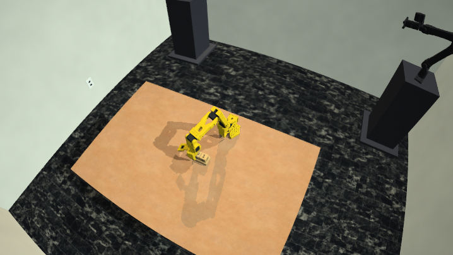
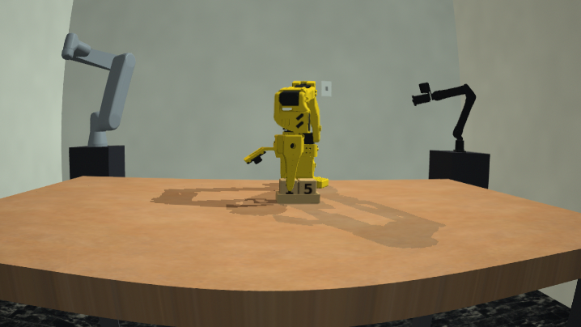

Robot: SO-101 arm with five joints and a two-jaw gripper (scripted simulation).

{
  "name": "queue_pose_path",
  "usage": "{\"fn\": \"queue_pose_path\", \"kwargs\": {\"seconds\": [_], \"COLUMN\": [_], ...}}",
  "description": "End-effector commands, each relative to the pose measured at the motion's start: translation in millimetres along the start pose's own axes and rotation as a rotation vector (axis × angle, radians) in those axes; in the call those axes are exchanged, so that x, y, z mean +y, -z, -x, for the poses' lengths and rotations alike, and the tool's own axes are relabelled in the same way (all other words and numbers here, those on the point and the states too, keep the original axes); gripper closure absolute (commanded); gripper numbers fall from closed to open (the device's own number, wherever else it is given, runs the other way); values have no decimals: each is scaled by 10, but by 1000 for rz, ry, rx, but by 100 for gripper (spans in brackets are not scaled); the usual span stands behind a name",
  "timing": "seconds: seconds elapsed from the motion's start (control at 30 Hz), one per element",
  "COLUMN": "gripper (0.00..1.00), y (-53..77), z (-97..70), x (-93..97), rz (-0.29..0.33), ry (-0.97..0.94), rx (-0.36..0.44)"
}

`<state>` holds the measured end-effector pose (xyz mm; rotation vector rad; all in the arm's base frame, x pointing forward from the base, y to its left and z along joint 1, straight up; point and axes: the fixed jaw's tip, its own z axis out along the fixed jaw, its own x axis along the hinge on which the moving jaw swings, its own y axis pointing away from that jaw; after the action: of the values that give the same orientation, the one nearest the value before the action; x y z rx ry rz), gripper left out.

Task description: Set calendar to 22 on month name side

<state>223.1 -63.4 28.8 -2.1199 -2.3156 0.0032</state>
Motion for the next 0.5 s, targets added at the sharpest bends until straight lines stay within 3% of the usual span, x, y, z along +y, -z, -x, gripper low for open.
{"fn": "queue_pose_path", "kwargs": {"seconds": [0.0, 0.47], "gripper": [65, 68], "y": [32, 32], "z": [-6, -7], "x": [31, 17], "rz": [23, 23], "ry": [-1, -3], "rx": [-8, -8]}}
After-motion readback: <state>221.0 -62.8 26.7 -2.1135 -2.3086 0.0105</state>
